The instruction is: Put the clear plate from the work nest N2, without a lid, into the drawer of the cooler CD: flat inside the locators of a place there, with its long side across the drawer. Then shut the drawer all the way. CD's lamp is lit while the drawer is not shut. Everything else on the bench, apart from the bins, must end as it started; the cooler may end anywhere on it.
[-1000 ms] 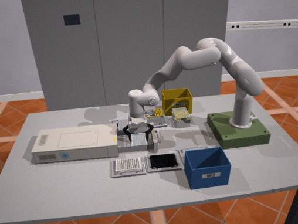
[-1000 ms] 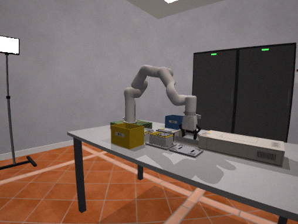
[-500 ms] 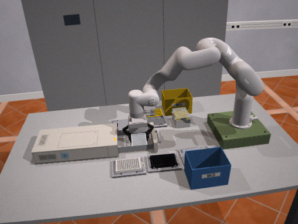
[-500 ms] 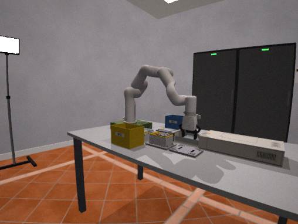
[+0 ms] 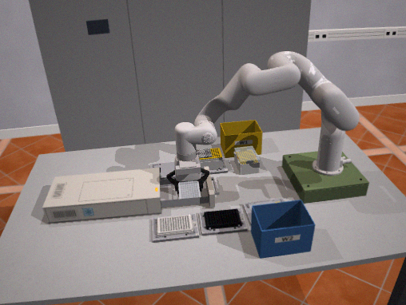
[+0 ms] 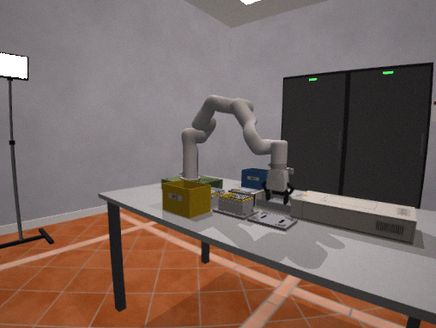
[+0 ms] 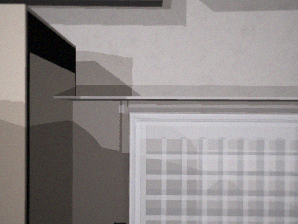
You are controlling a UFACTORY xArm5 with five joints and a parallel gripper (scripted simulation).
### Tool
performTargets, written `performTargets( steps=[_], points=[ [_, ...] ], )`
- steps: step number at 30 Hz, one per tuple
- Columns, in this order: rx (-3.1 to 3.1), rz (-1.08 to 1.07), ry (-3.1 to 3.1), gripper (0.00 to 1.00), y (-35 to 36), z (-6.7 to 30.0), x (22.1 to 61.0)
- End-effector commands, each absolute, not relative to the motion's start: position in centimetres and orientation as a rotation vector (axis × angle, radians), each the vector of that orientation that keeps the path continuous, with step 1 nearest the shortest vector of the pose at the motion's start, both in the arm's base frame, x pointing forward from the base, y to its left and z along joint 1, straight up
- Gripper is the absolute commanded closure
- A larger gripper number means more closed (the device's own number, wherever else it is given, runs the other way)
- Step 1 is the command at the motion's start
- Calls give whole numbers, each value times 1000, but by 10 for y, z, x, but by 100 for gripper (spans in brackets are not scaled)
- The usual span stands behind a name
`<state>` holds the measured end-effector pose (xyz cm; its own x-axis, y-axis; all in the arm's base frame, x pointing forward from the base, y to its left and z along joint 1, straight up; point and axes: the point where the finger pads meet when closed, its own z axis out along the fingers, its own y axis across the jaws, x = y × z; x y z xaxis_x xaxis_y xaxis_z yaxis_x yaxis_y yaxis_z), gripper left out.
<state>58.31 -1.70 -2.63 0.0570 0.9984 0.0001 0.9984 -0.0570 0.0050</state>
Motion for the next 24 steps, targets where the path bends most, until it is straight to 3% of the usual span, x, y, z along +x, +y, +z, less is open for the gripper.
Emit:
performTargets(
  steps=[1,24],
  points=[
    [2275,4,2149,0,-17,-24,585],
    [2275,4,2149,0,-17,-2,585]
  ],
)
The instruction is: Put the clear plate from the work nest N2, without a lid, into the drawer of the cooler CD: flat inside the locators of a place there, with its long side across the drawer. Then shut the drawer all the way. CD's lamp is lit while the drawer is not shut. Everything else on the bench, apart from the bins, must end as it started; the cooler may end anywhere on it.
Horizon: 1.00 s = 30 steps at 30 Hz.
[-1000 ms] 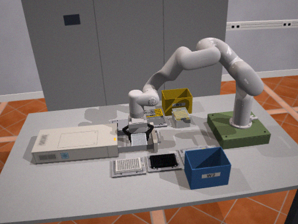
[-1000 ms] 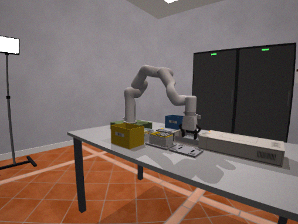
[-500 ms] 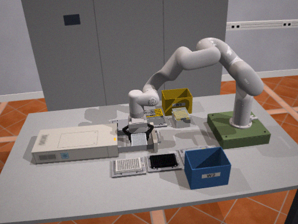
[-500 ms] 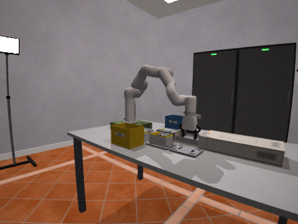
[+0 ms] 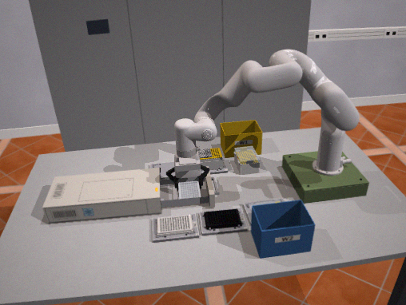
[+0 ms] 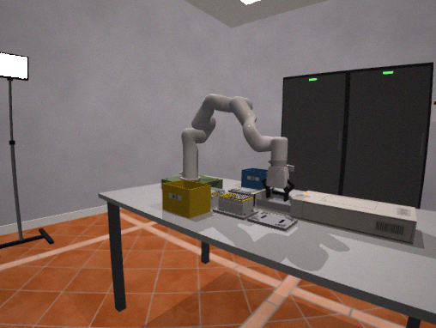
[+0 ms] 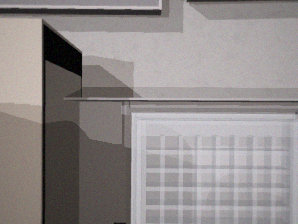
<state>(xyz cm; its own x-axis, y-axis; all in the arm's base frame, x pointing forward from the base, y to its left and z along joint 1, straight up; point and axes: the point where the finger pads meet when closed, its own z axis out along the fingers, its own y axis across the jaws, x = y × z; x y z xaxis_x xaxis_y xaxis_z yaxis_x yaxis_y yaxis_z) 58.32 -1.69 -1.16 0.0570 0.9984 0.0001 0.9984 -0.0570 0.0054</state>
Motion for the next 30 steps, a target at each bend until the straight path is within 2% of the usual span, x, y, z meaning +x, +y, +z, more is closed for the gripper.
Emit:
performTargets(
  steps=[1,30],
  points=[
    [2275,4,2149,0,-17,-2,585],
    [2275,4,2149,0,-17,41,585]
  ],
)
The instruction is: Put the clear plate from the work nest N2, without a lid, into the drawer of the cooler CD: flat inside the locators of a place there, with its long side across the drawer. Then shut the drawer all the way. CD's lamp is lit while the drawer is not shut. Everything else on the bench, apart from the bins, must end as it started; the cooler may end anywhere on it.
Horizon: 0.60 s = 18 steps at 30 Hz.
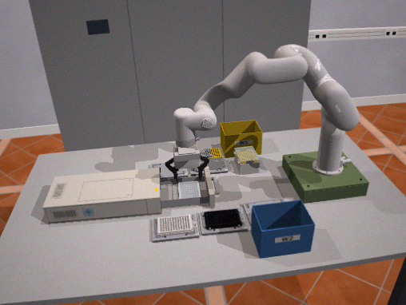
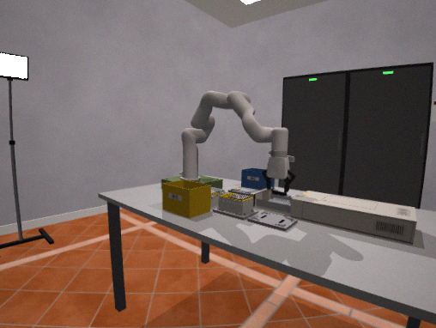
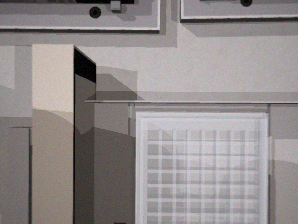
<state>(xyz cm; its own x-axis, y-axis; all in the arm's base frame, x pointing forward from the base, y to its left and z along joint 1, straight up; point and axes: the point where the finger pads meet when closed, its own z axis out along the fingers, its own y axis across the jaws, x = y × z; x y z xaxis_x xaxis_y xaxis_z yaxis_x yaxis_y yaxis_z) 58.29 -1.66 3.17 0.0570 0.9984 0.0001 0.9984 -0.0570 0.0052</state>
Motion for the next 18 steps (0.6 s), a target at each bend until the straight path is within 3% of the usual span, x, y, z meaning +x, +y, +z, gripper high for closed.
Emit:
performTargets(
  steps=[1,18],
  points=[
    [2275,4,2149,0,-17,43,585],
    [2275,5,2149,0,-16,68,584]
  ],
)
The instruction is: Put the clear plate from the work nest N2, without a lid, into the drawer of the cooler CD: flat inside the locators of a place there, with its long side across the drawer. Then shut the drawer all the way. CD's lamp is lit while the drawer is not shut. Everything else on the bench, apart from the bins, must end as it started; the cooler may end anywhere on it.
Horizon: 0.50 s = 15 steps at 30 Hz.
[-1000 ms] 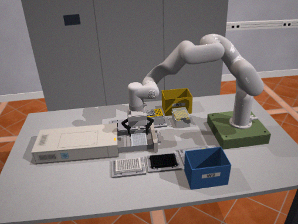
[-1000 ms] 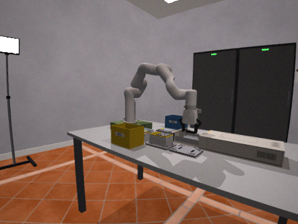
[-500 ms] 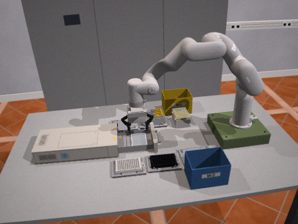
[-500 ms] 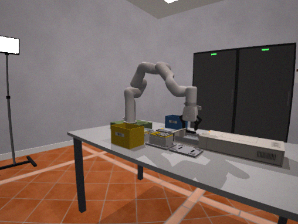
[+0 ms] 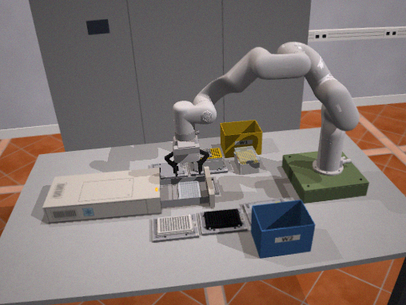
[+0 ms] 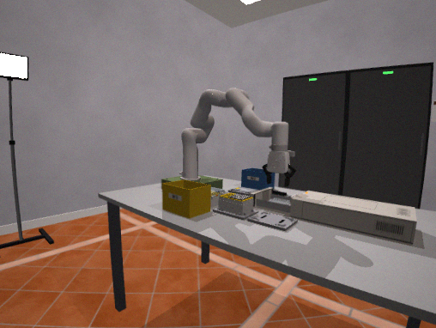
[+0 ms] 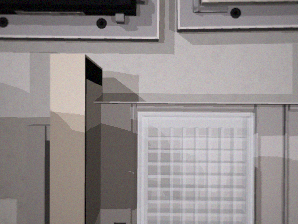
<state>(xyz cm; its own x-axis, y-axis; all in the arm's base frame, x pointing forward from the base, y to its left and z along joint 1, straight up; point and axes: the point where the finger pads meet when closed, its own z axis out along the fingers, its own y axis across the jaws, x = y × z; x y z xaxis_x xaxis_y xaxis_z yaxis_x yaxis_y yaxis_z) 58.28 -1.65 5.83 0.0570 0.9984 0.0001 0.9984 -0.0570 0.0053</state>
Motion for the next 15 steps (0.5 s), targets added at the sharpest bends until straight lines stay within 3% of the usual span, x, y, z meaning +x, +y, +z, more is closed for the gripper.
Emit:
performTargets(
  steps=[1,15],
  points=[
    [2275,5,2149,0,-16,70,584],
    [2275,5,2149,0,-16,90,584]
  ],
)
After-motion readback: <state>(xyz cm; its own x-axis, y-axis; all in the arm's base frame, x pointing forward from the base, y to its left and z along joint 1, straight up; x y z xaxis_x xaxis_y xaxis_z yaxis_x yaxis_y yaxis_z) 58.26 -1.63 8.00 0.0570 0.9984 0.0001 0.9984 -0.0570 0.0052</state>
